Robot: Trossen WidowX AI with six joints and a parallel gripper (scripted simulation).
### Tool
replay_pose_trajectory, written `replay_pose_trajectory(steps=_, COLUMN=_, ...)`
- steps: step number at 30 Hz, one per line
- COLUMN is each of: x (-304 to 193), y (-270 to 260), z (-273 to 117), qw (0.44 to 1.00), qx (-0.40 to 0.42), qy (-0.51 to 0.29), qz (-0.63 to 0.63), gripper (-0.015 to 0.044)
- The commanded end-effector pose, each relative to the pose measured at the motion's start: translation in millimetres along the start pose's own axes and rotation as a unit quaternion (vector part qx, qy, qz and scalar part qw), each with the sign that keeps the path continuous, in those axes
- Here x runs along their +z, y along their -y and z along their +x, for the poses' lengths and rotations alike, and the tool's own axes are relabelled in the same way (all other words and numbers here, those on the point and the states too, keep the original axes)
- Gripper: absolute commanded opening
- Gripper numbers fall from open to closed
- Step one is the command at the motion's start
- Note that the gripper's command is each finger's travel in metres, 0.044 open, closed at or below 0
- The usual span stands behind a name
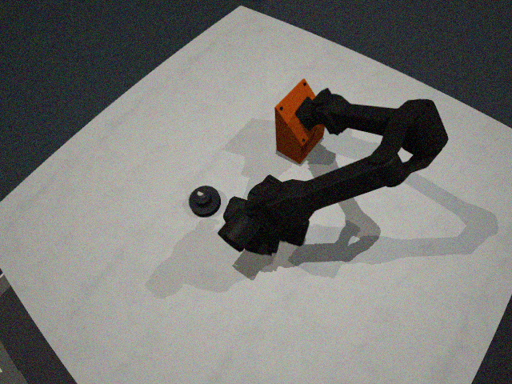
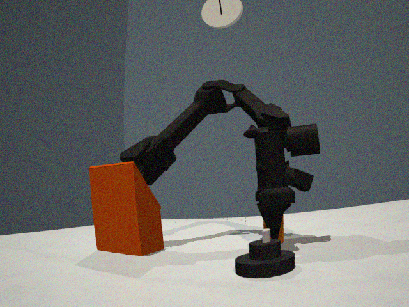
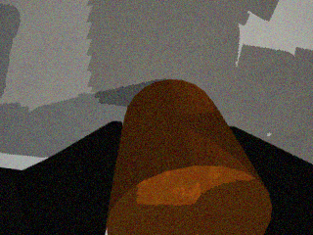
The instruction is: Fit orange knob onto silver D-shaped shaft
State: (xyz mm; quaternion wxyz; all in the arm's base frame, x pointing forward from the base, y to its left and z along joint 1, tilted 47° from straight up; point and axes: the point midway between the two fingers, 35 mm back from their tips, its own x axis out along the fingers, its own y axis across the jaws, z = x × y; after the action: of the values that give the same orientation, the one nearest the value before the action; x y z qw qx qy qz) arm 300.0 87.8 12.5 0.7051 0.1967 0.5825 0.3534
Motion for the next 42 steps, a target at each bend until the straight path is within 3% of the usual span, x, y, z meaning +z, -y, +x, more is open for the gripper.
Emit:
replay_pose_trajectory(steps=1, x=4, y=3, z=-12, qw=1.000, qx=-0.004, qy=0.004, qz=-0.002, gripper=0.0000)
replay_pose_trajectory(steps=42, x=8, y=10, z=-136, qw=1.000, qx=-0.004, qy=0.003, qz=-0.002, gripper=0.0000)
